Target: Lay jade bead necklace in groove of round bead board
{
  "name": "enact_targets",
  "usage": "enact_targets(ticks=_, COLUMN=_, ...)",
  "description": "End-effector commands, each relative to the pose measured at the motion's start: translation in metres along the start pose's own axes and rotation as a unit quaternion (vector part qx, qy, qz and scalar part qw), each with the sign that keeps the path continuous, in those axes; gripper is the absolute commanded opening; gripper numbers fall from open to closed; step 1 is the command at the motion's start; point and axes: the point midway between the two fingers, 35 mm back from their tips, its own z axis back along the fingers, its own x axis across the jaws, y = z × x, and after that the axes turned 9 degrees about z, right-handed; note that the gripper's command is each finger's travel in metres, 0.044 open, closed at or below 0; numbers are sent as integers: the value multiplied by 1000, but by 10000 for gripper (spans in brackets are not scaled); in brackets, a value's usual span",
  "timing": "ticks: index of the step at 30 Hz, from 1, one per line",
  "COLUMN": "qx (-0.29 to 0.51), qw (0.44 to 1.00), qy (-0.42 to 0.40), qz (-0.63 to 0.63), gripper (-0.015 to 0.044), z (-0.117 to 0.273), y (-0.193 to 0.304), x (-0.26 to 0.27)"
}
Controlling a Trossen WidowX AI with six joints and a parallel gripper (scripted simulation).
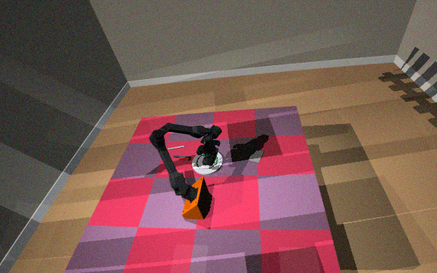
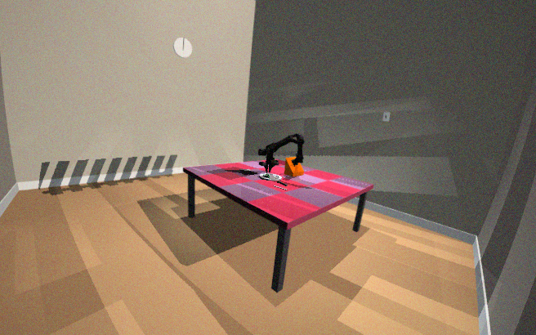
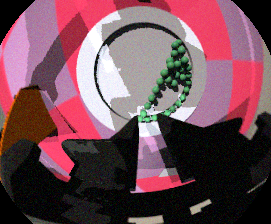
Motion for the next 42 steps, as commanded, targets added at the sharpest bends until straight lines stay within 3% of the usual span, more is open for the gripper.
enact_targets(ticks=1, qx=-3, qw=1000, qy=-1, qz=-4, gripper=120, z=-7, y=0, x=2)
enact_targets(ticks=10, qx=-5, qw=1000, qy=-2, qz=-4, gripper=120, z=-17, y=-1, x=3)
enact_targets(ticks=15, qx=-2, qw=1000, qy=-3, qz=-1, gripper=0, z=-15, y=-1, x=2)
enact_targets(ticks=42, qx=-2, qw=1000, qy=-3, qz=-1, gripper=0, z=-15, y=-1, x=2)
